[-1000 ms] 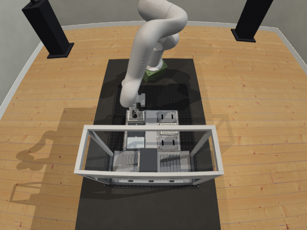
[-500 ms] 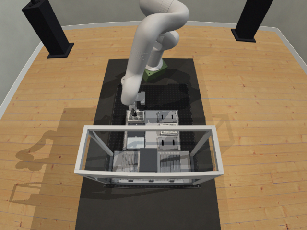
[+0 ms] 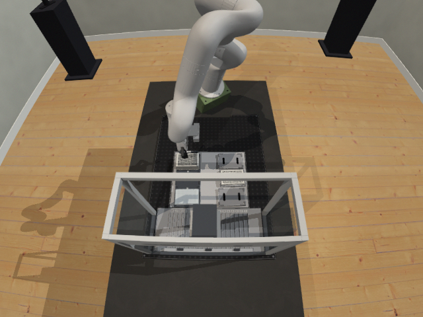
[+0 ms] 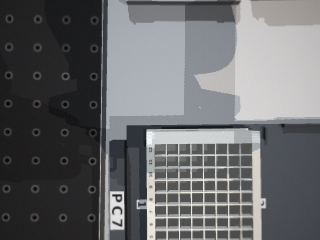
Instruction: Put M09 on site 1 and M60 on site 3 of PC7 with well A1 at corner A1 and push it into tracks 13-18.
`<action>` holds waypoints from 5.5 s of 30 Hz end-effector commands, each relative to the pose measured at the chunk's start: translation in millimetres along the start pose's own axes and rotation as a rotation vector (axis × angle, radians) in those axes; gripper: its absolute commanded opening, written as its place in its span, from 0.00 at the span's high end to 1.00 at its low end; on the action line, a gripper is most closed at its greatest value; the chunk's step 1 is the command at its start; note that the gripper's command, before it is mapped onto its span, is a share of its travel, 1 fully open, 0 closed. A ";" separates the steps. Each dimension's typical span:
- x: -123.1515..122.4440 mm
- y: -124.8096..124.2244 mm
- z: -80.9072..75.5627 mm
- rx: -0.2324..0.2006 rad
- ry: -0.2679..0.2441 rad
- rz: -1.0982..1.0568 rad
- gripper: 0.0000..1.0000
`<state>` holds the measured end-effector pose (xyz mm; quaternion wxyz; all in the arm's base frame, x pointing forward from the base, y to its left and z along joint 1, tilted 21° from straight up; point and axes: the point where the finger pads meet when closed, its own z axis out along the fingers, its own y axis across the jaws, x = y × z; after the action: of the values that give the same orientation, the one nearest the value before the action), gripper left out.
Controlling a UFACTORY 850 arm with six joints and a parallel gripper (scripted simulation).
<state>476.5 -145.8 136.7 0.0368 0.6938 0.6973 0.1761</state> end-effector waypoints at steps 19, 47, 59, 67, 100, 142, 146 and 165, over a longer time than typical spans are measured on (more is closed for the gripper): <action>10.0 11.0 -3.8 0.001 0.000 0.023 0.00; 91.9 92.5 29.1 0.001 0.000 0.023 0.00; 101.8 102.4 33.1 0.001 0.000 0.023 0.00; 101.8 102.4 33.1 0.001 0.000 0.023 0.00; 101.8 102.3 79.8 0.001 0.000 0.023 0.00; 101.8 102.2 128.0 0.001 0.000 0.023 0.00; 101.8 102.2 128.0 0.001 0.000 0.023 0.00; 101.8 102.2 139.3 0.001 0.000 0.023 0.00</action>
<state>610.3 -21.7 58.2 0.0336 0.7019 0.6895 0.1756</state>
